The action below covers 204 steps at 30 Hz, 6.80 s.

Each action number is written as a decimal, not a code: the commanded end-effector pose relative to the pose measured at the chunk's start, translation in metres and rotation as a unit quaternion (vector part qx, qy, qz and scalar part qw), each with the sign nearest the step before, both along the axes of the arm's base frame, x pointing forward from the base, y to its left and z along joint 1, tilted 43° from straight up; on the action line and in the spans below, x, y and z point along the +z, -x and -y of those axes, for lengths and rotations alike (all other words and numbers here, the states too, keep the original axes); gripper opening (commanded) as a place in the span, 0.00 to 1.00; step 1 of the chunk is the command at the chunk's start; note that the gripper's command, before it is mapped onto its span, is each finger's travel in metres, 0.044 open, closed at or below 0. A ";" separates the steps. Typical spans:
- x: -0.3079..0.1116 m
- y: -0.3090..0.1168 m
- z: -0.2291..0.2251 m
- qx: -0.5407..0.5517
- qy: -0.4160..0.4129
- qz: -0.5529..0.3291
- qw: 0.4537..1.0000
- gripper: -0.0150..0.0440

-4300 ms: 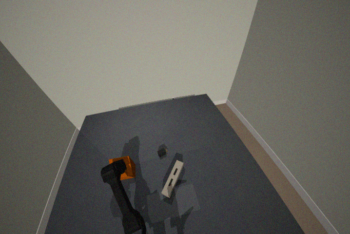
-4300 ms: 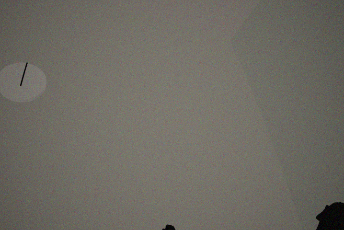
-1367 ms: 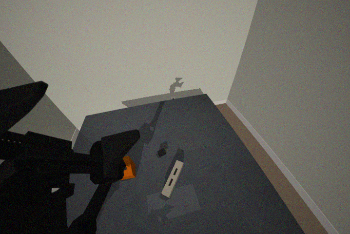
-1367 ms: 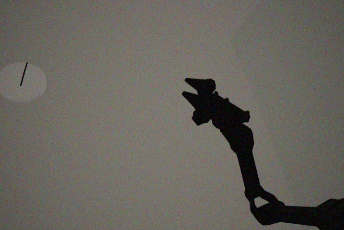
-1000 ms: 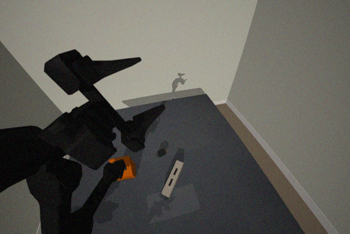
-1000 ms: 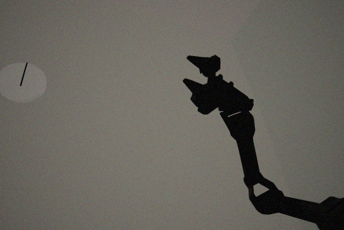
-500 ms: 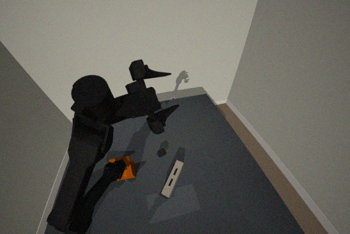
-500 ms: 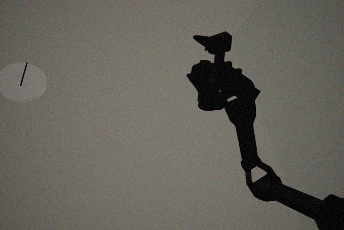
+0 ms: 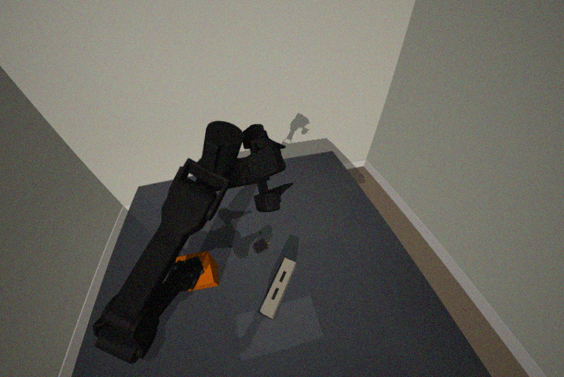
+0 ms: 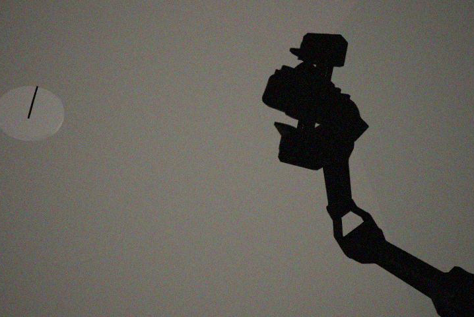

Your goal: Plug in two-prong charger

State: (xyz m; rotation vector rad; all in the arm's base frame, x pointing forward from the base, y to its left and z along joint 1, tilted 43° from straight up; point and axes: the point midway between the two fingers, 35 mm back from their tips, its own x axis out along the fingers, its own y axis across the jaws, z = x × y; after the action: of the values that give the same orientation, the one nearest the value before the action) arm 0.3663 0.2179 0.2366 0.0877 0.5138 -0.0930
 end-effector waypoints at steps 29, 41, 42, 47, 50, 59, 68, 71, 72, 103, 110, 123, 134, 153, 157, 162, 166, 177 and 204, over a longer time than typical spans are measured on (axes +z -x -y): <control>-0.212 0.031 0.111 -0.047 0.248 -0.357 0.900 1.00; -0.261 0.074 0.159 -0.055 0.306 -0.491 0.814 1.00; -0.264 0.078 0.164 -0.056 0.311 -0.503 0.804 1.00; -0.276 0.106 0.194 -0.057 0.332 -0.573 0.747 1.00; -0.278 0.110 0.197 -0.057 0.334 -0.582 0.739 1.00; -0.282 0.108 0.196 -0.057 0.334 -0.582 0.739 1.00; -0.292 0.110 0.205 -0.057 0.334 -0.582 0.739 1.00; -0.293 0.110 0.206 -0.057 0.334 -0.582 0.739 1.00; -0.294 0.110 0.207 -0.057 0.334 -0.582 0.739 1.00; -0.327 0.114 0.238 -0.058 0.335 -0.582 0.739 1.00; -0.325 0.112 0.235 -0.060 0.332 -0.580 0.742 0.69; -0.324 0.112 0.234 -0.060 0.332 -0.580 0.742 0.34; -0.290 0.111 0.203 -0.057 0.334 -0.582 0.740 0.25; -0.272 0.118 0.218 -0.109 0.303 -0.564 0.761 0.25; -0.268 0.120 0.224 -0.126 0.292 -0.557 0.767 0.25; -0.264 0.124 0.232 -0.147 0.280 -0.549 0.774 0.25; -0.260 0.127 0.239 -0.165 0.269 -0.542 0.779 0.25; -0.252 0.137 0.255 -0.212 0.241 -0.521 0.791 0.25; -0.237 0.168 0.292 -0.329 0.171 -0.462 0.806 0.25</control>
State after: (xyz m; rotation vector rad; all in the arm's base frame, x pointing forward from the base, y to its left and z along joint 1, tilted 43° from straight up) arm 0.2035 -0.0686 -0.0018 -0.1838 1.4506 -0.9148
